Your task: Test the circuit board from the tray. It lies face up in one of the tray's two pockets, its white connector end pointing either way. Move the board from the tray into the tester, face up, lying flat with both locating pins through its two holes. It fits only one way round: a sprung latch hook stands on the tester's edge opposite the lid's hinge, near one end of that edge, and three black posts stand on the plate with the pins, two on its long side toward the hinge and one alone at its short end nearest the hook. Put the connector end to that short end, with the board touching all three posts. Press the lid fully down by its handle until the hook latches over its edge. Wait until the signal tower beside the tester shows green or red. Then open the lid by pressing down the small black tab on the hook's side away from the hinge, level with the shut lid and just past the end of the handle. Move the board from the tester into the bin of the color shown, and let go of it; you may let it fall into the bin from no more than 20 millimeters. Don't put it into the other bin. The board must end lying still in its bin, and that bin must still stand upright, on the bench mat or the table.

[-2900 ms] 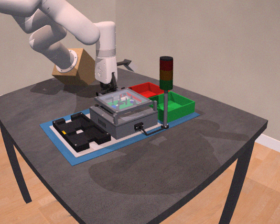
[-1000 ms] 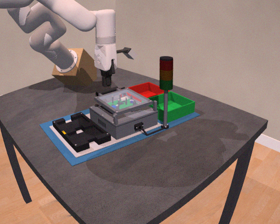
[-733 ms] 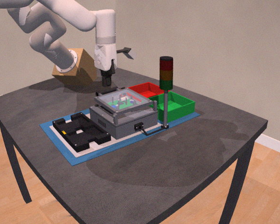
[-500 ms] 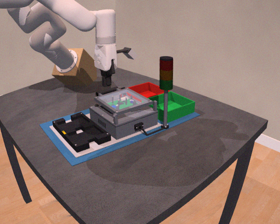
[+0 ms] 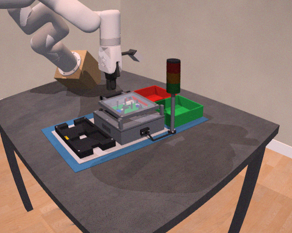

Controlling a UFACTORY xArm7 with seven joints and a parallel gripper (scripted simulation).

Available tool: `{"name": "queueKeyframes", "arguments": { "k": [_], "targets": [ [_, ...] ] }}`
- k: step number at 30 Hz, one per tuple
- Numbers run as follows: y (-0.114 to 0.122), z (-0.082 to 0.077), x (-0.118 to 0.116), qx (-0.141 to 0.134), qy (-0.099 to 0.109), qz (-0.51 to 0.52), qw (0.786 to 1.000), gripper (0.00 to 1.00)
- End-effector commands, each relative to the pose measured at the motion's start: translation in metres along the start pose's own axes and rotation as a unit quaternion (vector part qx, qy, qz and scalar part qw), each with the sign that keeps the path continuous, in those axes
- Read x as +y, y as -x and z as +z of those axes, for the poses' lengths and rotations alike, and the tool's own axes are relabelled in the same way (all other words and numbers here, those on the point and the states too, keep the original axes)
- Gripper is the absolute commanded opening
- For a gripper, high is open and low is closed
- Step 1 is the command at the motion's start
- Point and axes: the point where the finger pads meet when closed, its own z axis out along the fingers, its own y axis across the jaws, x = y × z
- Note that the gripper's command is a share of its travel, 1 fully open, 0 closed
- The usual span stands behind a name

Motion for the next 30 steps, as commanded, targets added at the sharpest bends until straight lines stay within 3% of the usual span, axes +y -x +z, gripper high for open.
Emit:
{"name": "queueKeyframes", "arguments": {
  "k": [1,30],
  "targets": [
    [-0.0007,-0.0008,0.0011,0.001,0.002,0.0,1.0,0.0],
    [-0.0009,0.0063,0.0021,0.001,0.002,0.0,1.0,0.0]
  ]
}}
